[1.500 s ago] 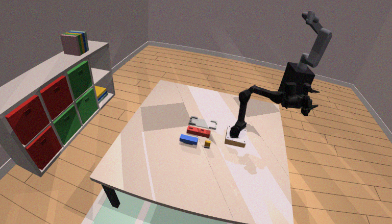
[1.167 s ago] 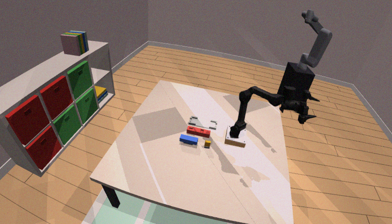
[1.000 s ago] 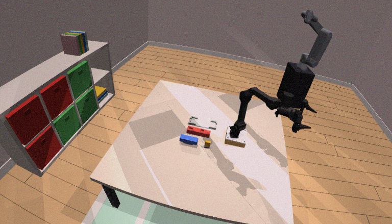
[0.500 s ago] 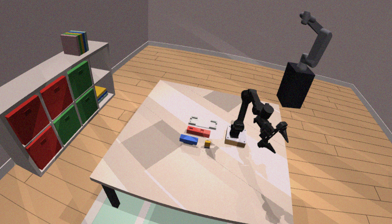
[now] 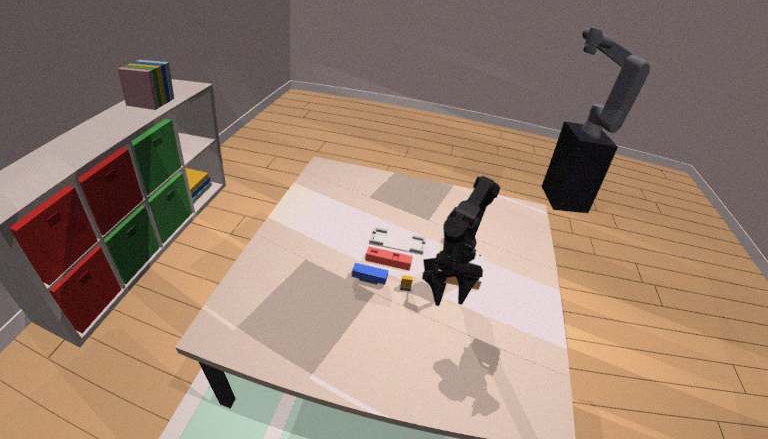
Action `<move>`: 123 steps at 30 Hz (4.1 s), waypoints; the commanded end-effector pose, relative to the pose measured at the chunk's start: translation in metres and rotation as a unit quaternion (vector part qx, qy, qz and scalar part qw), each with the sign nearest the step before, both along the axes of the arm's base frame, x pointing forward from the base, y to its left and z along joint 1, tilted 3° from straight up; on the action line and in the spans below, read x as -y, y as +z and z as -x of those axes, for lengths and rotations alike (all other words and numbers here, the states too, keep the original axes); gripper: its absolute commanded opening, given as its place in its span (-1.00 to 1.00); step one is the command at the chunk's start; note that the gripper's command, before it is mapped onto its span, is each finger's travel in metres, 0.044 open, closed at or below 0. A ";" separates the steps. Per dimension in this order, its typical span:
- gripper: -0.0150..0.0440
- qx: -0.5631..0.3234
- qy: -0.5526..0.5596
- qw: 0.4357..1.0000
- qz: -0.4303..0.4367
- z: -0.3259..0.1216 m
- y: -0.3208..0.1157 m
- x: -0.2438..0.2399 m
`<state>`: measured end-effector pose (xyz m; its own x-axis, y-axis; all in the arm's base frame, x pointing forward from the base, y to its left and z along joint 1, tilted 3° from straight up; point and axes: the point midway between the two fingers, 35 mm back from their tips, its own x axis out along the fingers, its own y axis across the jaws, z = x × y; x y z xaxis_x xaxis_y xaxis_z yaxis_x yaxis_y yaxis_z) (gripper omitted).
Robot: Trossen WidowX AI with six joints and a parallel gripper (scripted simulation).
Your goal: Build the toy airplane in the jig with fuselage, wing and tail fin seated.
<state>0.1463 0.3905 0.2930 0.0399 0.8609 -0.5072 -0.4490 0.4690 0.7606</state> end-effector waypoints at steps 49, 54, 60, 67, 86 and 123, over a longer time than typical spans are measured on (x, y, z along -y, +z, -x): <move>1.00 -0.189 -0.265 0.823 0.465 -0.130 -0.256 0.432; 1.00 -0.189 -0.265 0.823 0.465 -0.129 -0.266 0.432; 1.00 -0.189 -0.265 0.823 0.465 -0.130 -0.273 0.432; 1.00 -0.189 -0.265 0.823 0.465 -0.130 -0.285 0.432; 1.00 -0.189 -0.265 0.823 0.465 -0.128 -0.315 0.432; -0.49 -0.189 -0.267 0.823 0.464 -0.137 -0.270 0.433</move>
